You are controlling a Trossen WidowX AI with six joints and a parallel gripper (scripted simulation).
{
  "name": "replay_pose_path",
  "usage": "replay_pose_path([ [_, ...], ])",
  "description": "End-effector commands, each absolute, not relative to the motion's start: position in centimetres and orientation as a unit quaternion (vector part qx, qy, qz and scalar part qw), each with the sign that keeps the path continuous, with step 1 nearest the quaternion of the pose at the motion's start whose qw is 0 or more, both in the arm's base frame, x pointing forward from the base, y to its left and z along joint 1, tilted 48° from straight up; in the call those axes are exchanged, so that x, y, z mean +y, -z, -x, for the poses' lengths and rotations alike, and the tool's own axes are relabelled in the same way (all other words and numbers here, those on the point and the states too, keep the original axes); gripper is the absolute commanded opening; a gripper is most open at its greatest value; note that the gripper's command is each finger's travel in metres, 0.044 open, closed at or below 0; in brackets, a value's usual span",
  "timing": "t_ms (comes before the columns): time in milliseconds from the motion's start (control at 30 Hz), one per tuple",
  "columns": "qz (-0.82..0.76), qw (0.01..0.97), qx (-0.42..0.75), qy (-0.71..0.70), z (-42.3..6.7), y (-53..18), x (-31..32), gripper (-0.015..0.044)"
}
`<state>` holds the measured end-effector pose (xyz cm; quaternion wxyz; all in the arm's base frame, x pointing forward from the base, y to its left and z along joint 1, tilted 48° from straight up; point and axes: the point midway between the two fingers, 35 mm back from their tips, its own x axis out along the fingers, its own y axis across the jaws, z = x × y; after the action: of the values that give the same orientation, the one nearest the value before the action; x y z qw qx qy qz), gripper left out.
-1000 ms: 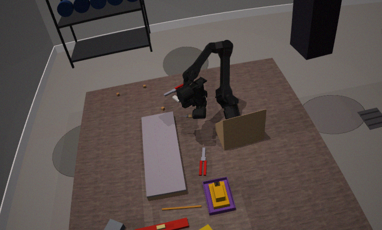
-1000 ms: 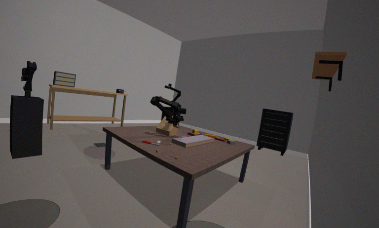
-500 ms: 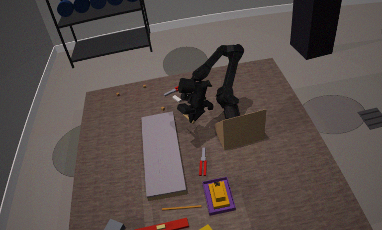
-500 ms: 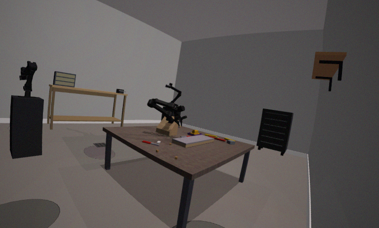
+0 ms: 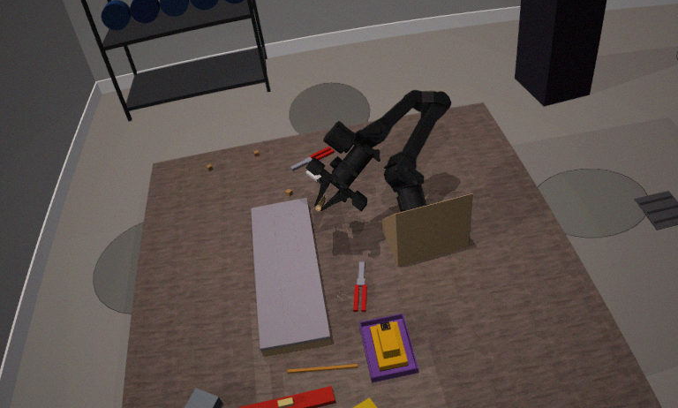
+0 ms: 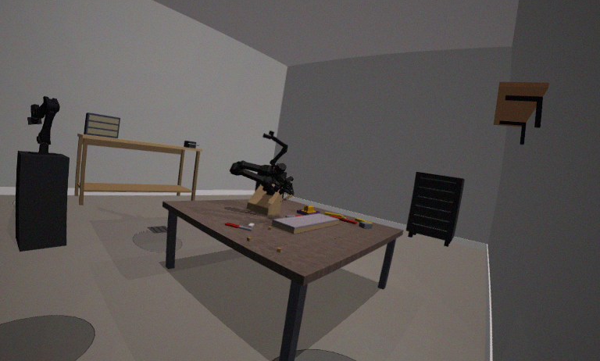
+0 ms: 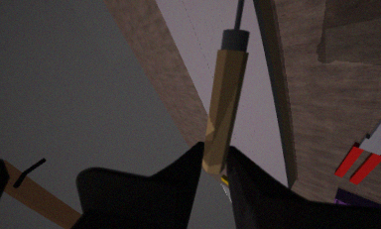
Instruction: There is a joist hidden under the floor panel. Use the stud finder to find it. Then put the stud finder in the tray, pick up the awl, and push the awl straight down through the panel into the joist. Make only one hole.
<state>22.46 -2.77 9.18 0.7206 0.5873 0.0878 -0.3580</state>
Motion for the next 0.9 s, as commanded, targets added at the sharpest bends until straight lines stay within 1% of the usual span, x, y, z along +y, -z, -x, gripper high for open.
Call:
replay_pose_path([
  [0, -0.669, 0.674, 0.037, 0.312, -23.2, -10.5, -2.1, 0.0000],
  [267, -0.819, 0.538, -0.056, 0.192, -24.1, -13.9, -1.2, 0.0000],
  [500, -0.904, 0.405, -0.105, 0.081, -23.9, -16.9, -0.7, 0.0000],
  [567, -0.906, 0.402, -0.106, 0.078, -23.9, -17.0, -0.7, 0.0000],
  [600, -0.892, 0.429, -0.102, 0.102, -24.0, -16.5, -0.9, 0.0000],
  [867, -0.891, 0.436, -0.071, 0.103, -25.5, -17.1, -1.1, 0.0000],
])
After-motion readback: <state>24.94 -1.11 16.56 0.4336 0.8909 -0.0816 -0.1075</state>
